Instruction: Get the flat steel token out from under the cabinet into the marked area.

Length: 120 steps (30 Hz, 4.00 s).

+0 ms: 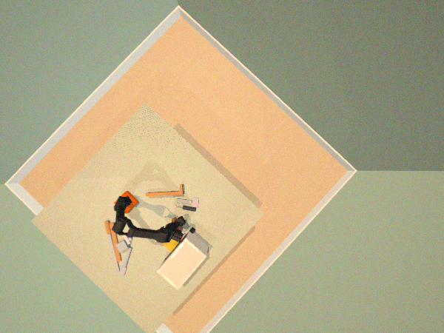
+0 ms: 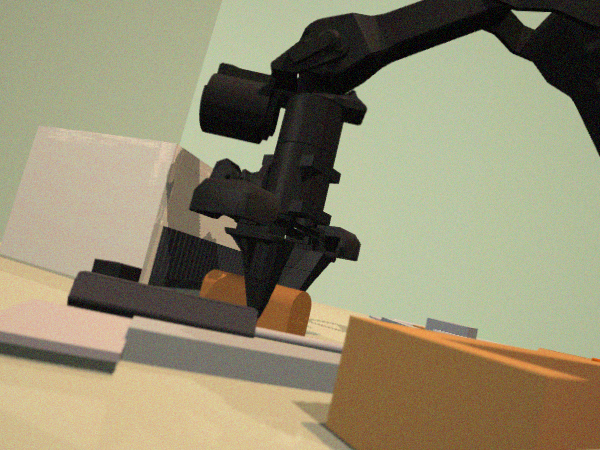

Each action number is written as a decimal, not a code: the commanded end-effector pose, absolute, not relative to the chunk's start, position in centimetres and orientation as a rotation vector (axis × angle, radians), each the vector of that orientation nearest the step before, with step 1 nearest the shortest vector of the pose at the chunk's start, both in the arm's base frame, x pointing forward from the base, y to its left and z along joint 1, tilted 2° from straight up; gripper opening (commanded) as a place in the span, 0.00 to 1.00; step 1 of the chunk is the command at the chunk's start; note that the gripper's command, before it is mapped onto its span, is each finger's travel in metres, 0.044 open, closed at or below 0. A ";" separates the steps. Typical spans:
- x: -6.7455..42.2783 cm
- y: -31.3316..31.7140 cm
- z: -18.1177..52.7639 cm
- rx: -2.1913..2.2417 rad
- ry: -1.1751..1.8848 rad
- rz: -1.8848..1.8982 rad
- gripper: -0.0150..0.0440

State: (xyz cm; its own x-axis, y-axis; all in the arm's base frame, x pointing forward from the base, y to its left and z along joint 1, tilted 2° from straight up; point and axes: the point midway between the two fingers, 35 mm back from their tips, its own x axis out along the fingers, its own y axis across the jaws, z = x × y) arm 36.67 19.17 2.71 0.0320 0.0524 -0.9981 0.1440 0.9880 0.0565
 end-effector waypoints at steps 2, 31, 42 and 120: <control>36.6 18.3 2.5 0.153 1.541 -0.079 0.25; 36.1 15.0 2.4 0.150 1.541 -0.081 0.25; 35.9 13.8 2.3 0.149 1.541 -0.082 0.25; 29.5 13.1 2.0 0.149 1.547 -0.083 0.25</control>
State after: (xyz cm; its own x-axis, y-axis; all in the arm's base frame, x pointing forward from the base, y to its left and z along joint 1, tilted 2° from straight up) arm 30.01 13.03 2.06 0.0266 0.0406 -0.9988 0.1434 0.9887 0.0440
